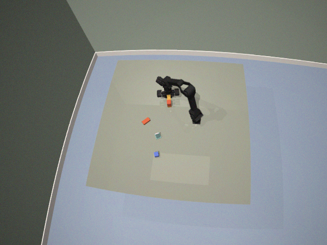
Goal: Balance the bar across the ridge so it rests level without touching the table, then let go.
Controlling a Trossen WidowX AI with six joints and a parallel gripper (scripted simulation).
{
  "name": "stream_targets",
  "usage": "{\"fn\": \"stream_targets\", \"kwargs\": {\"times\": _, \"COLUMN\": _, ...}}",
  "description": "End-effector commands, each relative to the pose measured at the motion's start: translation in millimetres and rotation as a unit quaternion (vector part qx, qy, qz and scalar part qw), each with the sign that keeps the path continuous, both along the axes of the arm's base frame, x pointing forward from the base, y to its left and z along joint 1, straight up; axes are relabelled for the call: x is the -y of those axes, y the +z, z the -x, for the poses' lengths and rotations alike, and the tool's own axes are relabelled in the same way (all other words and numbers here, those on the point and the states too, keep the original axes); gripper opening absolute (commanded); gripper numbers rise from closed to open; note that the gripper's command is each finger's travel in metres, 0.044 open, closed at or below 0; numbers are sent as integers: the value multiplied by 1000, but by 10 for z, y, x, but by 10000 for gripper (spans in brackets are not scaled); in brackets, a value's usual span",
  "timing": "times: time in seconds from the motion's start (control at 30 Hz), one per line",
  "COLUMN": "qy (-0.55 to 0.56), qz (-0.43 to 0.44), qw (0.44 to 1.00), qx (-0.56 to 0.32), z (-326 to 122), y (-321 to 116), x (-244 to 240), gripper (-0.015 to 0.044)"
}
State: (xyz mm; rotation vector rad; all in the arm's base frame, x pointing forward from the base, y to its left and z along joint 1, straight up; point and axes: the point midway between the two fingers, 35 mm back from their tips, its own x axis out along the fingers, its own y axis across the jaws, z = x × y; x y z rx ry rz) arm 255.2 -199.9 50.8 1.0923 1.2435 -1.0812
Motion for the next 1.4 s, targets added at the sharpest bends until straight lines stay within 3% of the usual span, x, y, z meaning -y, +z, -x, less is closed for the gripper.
{"fn": "stream_targets", "kwargs": {"times": 0.0, "qy": 0, "qz": 0, "qw": 1000, "qx": 0, "z": -1, "y": 0, "x": 0, "gripper": 111}}
{"fn": "stream_targets", "kwargs": {"times": 0.07, "qy": 0, "qz": 0, "qw": 1000, "qx": 0, "z": -1, "y": 0, "x": 0, "gripper": 98}}
{"fn": "stream_targets", "kwargs": {"times": 0.2, "qy": 0, "qz": 0, "qw": 1000, "qx": 0, "z": -8, "y": 62, "x": 6, "gripper": 0}}
{"fn": "stream_targets", "kwargs": {"times": 1.37, "qy": -2, "qz": 0, "qw": 1000, "qx": -3, "z": 25, "y": 961, "x": -11, "gripper": 0}}
